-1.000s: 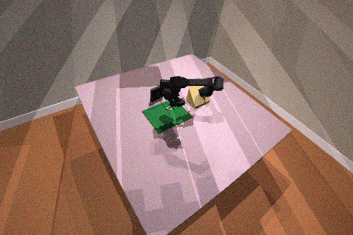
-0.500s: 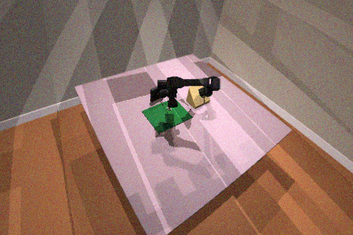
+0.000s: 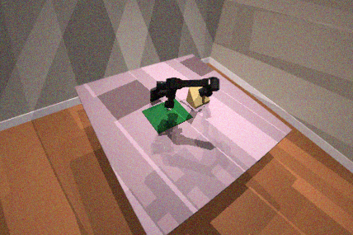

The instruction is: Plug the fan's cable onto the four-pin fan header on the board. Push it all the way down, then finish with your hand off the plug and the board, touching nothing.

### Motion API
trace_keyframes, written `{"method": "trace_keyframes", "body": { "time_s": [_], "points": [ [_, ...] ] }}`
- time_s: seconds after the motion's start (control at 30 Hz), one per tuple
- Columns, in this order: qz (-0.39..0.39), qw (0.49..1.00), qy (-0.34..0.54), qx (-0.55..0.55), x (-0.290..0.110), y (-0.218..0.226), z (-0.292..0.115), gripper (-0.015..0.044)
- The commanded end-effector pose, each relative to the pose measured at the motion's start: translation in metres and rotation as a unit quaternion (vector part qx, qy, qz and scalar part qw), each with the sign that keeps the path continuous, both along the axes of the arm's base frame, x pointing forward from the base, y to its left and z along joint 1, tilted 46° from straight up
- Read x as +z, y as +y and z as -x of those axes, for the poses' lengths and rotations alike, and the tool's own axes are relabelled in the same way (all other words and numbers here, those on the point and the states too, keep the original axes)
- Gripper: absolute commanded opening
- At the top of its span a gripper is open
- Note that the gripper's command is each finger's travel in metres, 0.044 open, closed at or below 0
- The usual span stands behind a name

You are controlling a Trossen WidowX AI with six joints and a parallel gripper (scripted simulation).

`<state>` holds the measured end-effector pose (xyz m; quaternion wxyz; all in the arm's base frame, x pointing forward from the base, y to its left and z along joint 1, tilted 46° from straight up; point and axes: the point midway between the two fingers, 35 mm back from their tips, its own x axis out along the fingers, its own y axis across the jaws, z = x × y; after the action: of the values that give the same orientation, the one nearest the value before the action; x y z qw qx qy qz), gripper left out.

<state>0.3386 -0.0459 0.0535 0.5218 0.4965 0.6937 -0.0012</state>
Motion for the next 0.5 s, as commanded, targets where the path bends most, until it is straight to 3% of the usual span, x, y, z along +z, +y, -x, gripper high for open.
{"method": "trace_keyframes", "body": {
  "time_s": [0.0, 0.47],
  "points": [
    [0.018, 1.000, 0.004, 0.003, -0.004, 0.003, 0.002, 0.0000],
    [0.108, 0.994, 0.001, 0.012, -0.022, 0.012, 0.007, 0.0000]
  ]
}}
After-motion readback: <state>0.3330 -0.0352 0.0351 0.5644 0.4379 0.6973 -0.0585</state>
